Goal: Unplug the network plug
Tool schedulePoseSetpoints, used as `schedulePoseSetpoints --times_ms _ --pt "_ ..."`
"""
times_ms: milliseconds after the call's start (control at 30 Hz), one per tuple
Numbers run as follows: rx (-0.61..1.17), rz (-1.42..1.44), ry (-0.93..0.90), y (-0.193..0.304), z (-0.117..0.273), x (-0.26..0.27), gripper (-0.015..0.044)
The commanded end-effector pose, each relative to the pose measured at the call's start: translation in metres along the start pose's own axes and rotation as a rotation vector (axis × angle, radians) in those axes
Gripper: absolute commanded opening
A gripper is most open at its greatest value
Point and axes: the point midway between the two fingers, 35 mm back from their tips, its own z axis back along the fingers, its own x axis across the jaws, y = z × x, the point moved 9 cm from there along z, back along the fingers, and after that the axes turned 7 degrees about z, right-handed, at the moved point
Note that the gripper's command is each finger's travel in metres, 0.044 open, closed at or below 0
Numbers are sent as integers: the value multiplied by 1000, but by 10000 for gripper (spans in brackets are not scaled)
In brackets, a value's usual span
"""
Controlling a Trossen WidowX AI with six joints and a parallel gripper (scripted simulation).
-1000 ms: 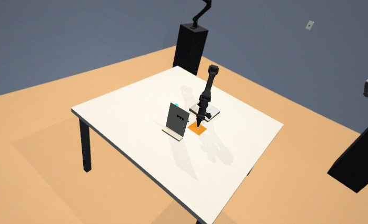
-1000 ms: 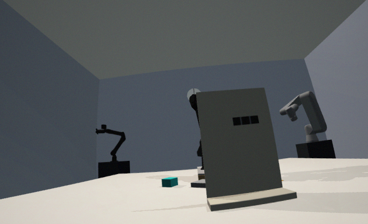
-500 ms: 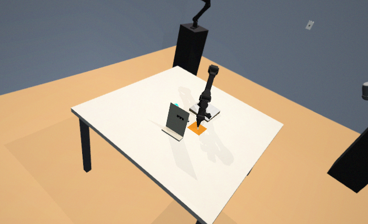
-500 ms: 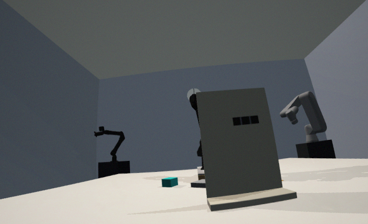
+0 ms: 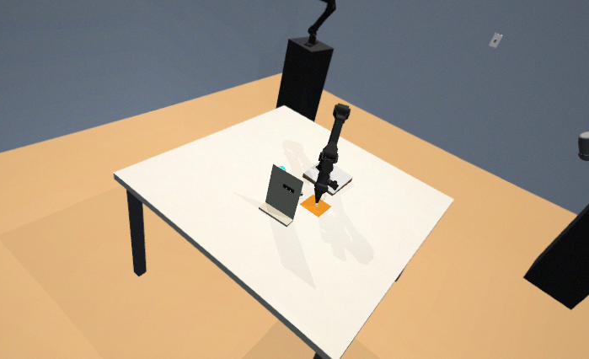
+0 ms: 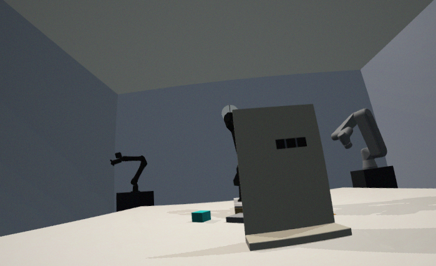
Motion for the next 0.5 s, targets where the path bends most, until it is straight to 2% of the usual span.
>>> schedulePoseSetpoints --times_ms 0,467 --pt "1 0 5 0 4 -1 156" --pt "2 0 4 1 15 -2 156"
